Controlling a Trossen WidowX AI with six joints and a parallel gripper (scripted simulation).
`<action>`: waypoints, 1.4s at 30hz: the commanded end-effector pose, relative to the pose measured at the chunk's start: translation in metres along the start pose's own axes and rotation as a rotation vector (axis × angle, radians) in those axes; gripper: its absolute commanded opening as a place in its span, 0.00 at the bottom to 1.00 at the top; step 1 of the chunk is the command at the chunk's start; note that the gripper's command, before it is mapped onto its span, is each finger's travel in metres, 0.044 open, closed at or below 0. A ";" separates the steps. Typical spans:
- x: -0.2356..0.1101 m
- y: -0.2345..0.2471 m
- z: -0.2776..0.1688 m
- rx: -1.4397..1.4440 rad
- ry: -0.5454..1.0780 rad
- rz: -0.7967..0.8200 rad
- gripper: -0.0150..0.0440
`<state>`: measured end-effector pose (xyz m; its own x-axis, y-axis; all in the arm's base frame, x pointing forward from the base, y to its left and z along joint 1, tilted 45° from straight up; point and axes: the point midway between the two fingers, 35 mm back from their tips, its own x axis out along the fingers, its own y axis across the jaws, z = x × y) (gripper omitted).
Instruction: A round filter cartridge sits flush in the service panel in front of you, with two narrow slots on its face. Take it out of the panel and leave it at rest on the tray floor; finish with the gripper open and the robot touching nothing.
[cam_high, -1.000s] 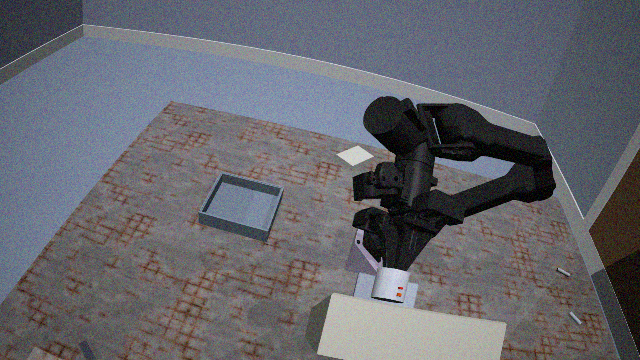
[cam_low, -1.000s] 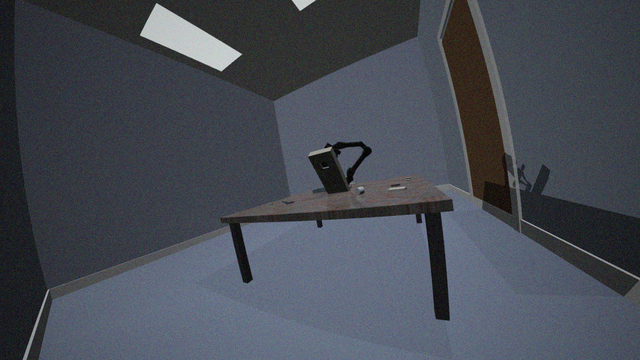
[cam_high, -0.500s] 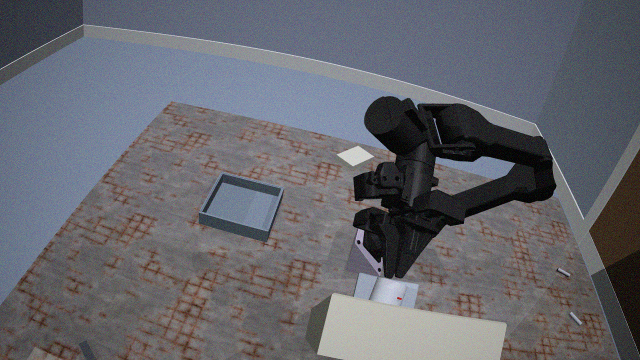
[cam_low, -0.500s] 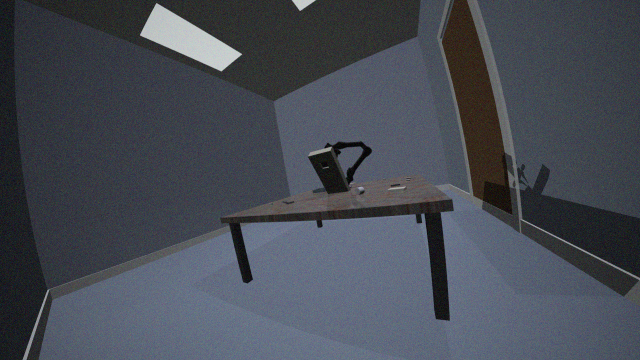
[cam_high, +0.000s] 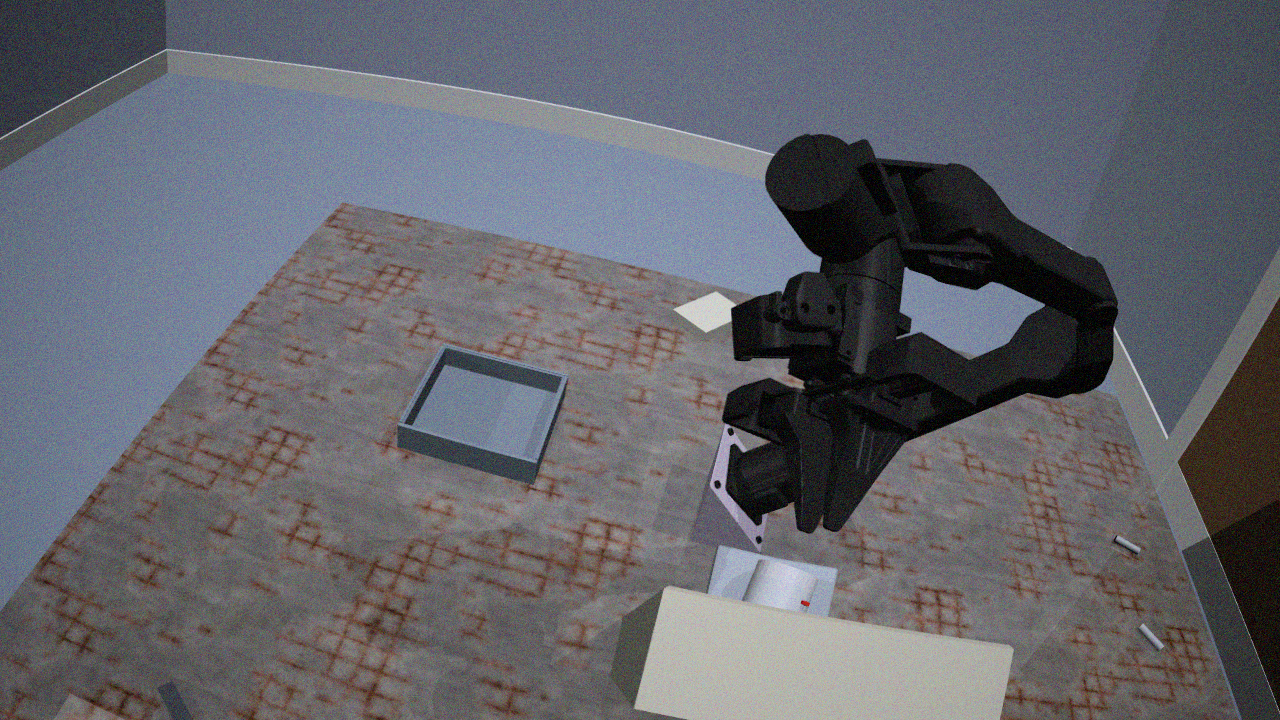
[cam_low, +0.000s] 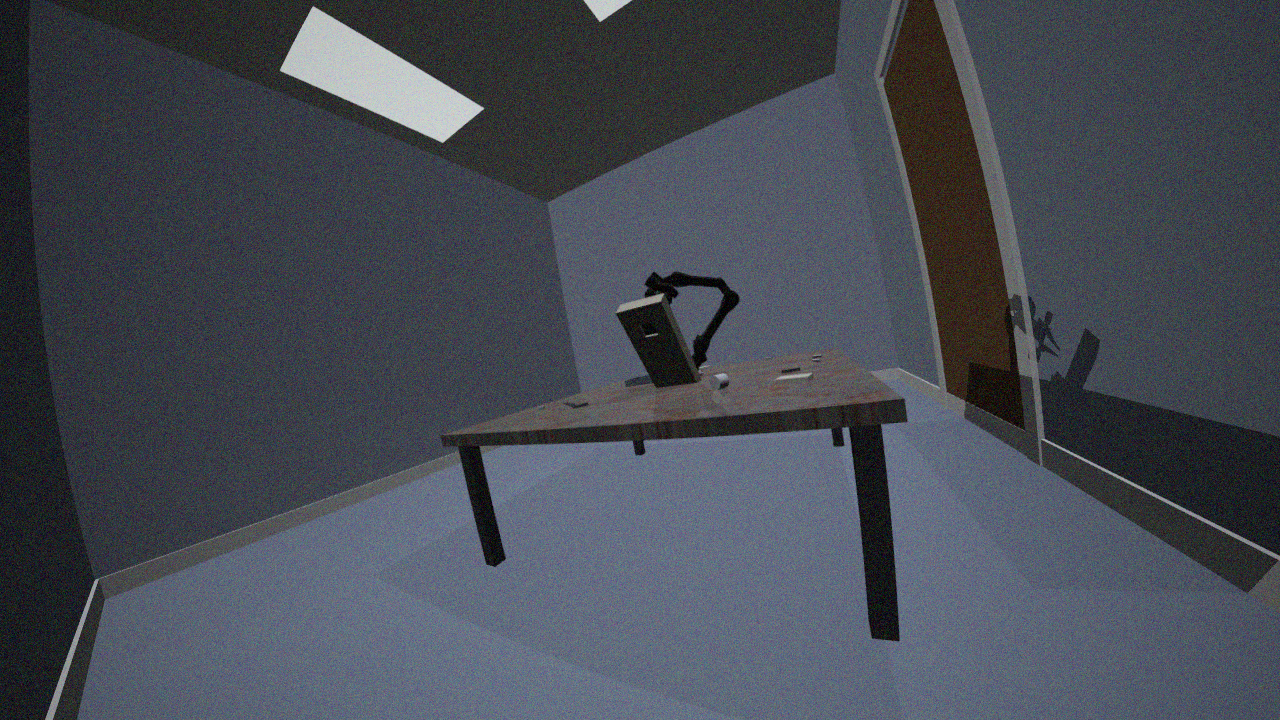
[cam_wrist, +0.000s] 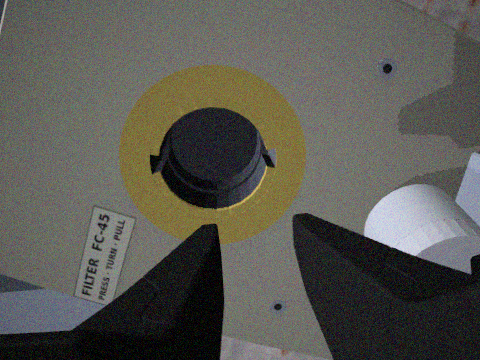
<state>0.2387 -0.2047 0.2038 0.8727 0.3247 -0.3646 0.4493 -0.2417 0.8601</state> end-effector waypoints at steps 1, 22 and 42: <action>0.000 0.011 0.007 0.023 0.008 -0.001 0.43; -0.044 0.065 0.031 -0.046 0.009 -0.019 0.91; -0.007 -0.042 -0.029 -1.147 0.375 -0.249 0.77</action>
<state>0.2184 -0.1903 0.1909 0.6534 0.5046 -0.5643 0.1666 0.6313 0.7574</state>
